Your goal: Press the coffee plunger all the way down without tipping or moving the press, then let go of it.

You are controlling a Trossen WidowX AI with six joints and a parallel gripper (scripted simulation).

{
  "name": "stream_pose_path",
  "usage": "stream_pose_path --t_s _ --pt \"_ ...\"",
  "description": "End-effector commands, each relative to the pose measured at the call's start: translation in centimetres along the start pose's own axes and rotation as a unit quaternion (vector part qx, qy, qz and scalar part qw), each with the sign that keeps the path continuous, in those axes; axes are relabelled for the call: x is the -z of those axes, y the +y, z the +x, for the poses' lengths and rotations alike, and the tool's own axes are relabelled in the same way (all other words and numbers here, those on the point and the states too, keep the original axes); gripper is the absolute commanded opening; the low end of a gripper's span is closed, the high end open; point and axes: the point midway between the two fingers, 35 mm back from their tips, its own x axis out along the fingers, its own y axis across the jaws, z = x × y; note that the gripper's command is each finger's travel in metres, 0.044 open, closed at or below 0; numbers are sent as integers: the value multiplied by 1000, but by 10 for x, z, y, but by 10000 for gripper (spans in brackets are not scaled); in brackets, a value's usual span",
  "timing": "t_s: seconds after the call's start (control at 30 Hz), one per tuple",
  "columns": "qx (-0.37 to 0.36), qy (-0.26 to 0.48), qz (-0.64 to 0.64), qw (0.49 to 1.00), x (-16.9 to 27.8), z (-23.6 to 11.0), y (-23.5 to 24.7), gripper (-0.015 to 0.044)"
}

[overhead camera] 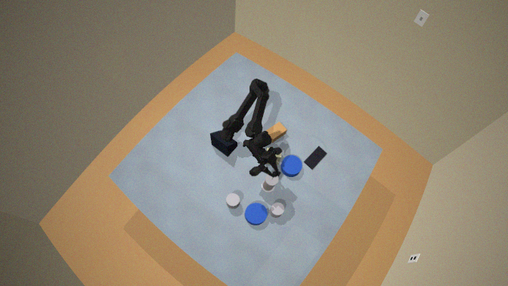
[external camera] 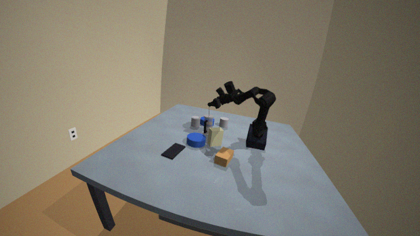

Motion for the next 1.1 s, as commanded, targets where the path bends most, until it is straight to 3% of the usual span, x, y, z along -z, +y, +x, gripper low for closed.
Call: stream_pose_path --t_s 0.0,1.07 --pt "3 21 12 1000 23 9 -2 115" --pt "0 18 14 1000 46 35 1 115"
